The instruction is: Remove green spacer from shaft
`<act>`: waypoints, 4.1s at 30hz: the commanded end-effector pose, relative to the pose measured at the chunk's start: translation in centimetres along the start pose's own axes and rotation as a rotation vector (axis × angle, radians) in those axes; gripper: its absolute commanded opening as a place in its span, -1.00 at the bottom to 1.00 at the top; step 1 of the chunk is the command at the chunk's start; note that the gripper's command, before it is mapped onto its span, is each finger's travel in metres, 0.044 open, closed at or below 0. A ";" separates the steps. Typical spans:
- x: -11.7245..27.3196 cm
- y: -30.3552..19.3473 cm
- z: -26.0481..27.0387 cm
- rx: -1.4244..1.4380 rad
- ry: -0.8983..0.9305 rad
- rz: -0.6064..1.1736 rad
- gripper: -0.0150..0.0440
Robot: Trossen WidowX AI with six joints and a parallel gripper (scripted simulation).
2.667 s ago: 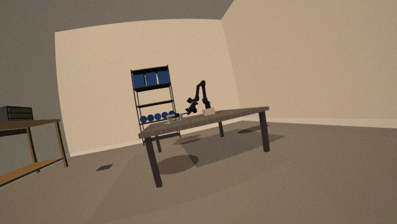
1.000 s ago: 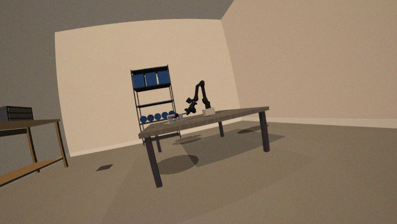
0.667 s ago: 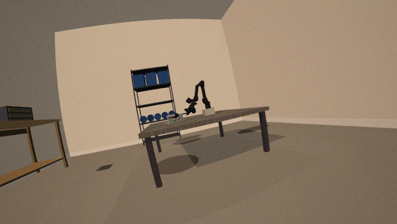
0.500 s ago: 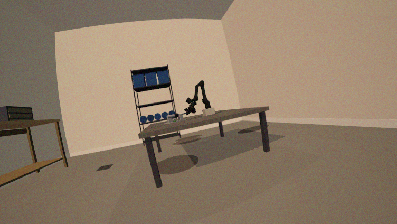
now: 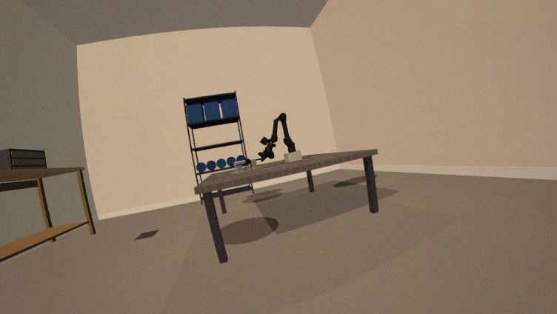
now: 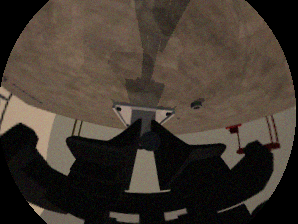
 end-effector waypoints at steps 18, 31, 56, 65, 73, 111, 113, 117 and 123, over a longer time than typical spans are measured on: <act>-0.5 -0.5 -0.1 -0.004 -0.001 0.002 -0.49; -0.8 -0.8 -0.1 -0.004 -0.001 0.002 -0.49; -1.4 -1.4 -0.1 -0.004 -0.001 0.003 -0.49; -1.6 -1.6 -0.2 -0.004 -0.001 0.003 -0.49; -1.8 -1.8 -0.2 -0.004 -0.001 0.003 -0.49; -2.6 -2.7 -0.3 -0.004 -0.001 0.004 -0.49; -2.6 -2.7 -0.3 -0.004 -0.001 0.004 -0.49; -2.7 -2.8 -0.3 -0.004 -0.001 0.005 -0.49; -2.9 -2.9 -0.3 -0.004 -0.001 0.005 -0.49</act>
Point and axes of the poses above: the point midway between the two fingers, 35 mm back from their tips, its own x axis back along the fingers, its own z axis across the jaws, y = z × x, the point moved 8 cm from there along x, back along the fingers, and after that the axes turned 5 degrees about -x, right-handed, at the moved point
